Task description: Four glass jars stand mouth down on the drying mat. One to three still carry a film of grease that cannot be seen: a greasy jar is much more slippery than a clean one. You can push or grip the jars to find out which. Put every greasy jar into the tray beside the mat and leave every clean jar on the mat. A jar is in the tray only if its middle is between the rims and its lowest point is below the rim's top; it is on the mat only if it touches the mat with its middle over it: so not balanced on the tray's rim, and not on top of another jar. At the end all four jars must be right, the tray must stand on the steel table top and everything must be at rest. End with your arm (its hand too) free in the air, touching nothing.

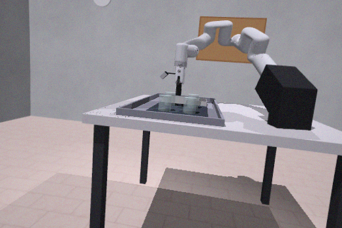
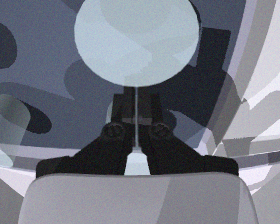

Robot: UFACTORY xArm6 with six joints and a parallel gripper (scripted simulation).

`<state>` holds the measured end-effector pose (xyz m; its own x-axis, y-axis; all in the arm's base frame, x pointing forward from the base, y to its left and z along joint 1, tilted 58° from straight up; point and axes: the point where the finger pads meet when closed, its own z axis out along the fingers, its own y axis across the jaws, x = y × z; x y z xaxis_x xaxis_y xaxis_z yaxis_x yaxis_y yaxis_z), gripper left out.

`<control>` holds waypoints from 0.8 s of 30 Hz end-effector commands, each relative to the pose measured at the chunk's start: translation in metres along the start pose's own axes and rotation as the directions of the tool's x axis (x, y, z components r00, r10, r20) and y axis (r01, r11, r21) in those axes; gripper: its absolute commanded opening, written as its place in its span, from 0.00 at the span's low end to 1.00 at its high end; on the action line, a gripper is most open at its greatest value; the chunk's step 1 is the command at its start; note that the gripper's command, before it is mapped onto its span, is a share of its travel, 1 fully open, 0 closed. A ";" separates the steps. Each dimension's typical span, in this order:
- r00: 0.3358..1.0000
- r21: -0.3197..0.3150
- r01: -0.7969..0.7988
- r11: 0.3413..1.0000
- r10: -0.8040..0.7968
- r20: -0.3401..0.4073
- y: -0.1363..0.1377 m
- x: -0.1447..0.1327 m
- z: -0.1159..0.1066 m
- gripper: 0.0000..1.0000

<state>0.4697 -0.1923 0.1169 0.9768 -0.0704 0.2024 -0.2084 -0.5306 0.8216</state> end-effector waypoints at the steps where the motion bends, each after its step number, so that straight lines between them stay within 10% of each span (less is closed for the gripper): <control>1: 1.000 0.001 -0.001 1.000 0.001 -0.003 0.000 0.001 -0.001 0.00; 24: 1.000 0.001 -0.001 1.000 0.001 -0.003 0.000 0.004 -0.004 0.00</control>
<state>0.4721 -0.1907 0.1186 0.9768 -0.0704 0.2023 -0.2084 -0.5306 0.8216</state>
